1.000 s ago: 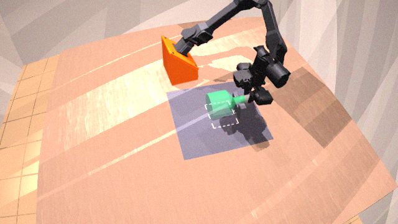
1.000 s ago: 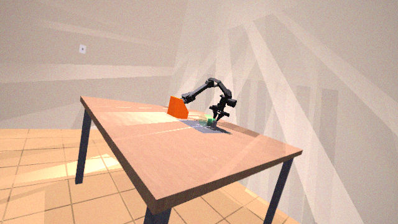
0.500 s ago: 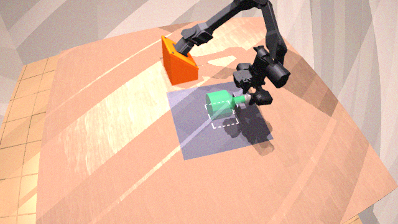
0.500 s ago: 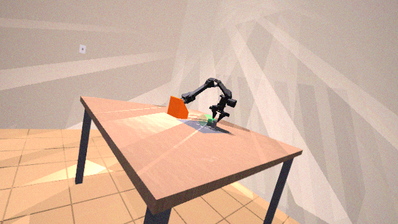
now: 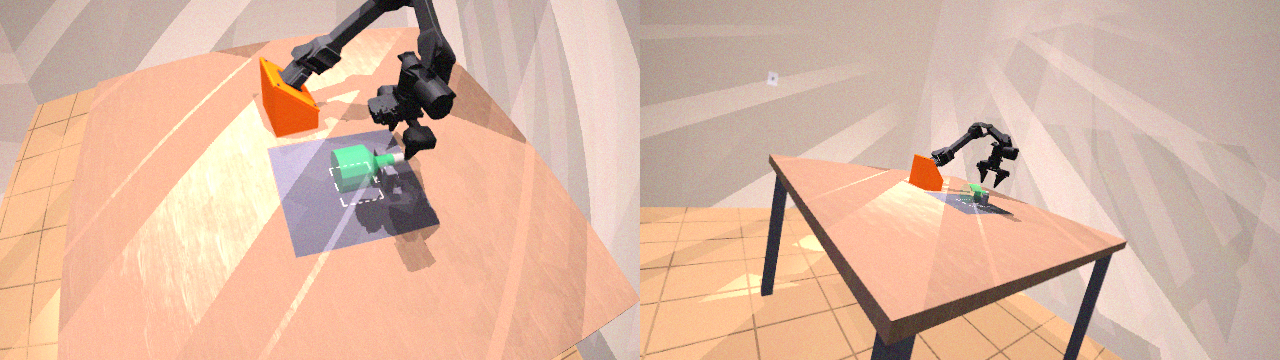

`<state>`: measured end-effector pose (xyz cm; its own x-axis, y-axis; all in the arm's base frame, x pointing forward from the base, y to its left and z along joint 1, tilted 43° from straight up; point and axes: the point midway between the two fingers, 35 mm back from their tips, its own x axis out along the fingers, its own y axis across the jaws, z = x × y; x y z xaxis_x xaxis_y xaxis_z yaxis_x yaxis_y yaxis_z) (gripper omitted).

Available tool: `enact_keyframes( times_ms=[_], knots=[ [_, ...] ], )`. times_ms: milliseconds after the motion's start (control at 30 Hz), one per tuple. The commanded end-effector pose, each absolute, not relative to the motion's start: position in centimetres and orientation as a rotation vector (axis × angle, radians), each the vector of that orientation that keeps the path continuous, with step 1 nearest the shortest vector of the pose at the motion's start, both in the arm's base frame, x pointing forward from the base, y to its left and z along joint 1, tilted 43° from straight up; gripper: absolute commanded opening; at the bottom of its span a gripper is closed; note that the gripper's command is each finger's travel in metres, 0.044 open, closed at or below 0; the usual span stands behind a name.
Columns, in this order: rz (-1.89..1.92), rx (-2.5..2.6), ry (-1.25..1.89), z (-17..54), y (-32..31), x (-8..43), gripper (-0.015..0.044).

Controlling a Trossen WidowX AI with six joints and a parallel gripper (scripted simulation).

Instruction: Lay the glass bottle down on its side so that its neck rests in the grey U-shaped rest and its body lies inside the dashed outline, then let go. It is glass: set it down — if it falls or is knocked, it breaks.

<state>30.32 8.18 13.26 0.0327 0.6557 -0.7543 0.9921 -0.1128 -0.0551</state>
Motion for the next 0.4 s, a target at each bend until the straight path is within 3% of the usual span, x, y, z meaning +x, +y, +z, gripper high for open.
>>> enact_keyframes(
  times_ms=[0,367],
  knots=[
    [-0.842,1.861,1.673,14.60,6.95,30.11,0.0440],
    [-0.842,1.860,1.673,14.90,6.46,30.07,0.0440]
  ],
)
